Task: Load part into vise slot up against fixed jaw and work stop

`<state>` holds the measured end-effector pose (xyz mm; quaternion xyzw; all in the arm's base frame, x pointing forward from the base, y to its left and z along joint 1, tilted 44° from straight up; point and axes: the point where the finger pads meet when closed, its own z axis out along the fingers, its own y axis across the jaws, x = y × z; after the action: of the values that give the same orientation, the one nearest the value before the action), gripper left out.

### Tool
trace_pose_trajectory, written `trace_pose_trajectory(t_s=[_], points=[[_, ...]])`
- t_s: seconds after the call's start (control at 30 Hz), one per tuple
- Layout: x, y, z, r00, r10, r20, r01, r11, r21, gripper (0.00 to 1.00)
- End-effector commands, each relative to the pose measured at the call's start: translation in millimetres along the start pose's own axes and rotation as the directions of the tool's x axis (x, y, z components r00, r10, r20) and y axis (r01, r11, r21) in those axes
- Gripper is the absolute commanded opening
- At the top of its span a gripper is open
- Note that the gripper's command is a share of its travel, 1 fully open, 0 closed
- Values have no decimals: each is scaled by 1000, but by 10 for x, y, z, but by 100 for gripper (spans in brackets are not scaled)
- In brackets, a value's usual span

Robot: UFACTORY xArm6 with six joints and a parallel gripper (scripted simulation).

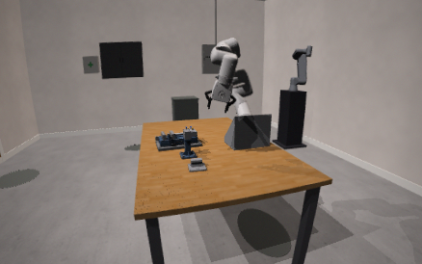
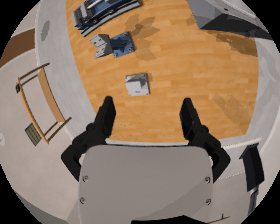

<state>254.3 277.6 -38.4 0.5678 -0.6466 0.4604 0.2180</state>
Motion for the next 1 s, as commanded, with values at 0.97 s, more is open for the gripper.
trace_pose_trajectory(t_s=[0.97], points=[[-881,-994,647,949,-173,263,225,957,-183,89]])
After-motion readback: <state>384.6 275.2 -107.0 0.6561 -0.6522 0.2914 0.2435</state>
